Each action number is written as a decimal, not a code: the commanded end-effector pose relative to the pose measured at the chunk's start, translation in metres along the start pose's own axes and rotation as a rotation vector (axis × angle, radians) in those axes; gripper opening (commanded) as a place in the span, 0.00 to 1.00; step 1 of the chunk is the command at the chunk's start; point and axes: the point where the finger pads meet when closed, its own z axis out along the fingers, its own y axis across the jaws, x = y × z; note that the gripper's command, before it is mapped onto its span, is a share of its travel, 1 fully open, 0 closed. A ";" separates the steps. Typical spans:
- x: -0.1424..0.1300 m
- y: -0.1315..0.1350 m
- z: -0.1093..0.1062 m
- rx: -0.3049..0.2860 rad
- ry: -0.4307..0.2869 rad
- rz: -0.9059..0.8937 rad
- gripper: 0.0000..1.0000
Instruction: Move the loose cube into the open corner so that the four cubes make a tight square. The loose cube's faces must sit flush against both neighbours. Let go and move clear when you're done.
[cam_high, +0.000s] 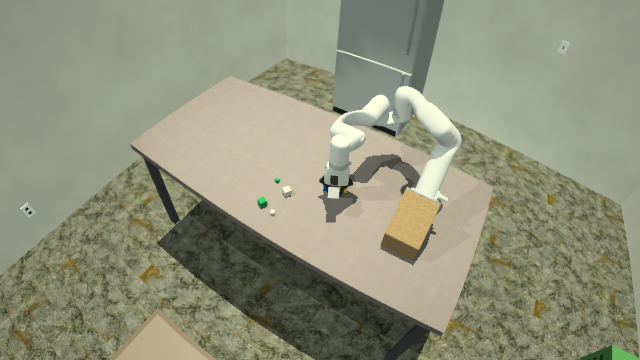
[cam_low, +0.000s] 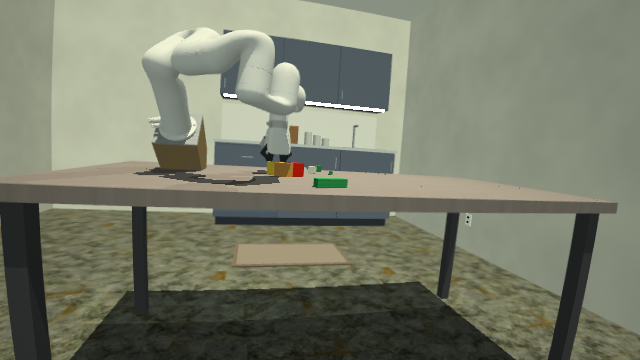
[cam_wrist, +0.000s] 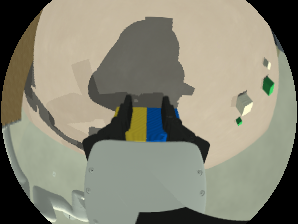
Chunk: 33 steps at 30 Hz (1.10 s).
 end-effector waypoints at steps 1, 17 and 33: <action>0.000 0.001 -0.002 -0.004 0.001 0.000 0.49; -0.001 0.001 -0.002 -0.004 0.001 0.000 0.49; 0.005 0.001 -0.002 -0.004 0.001 0.000 0.49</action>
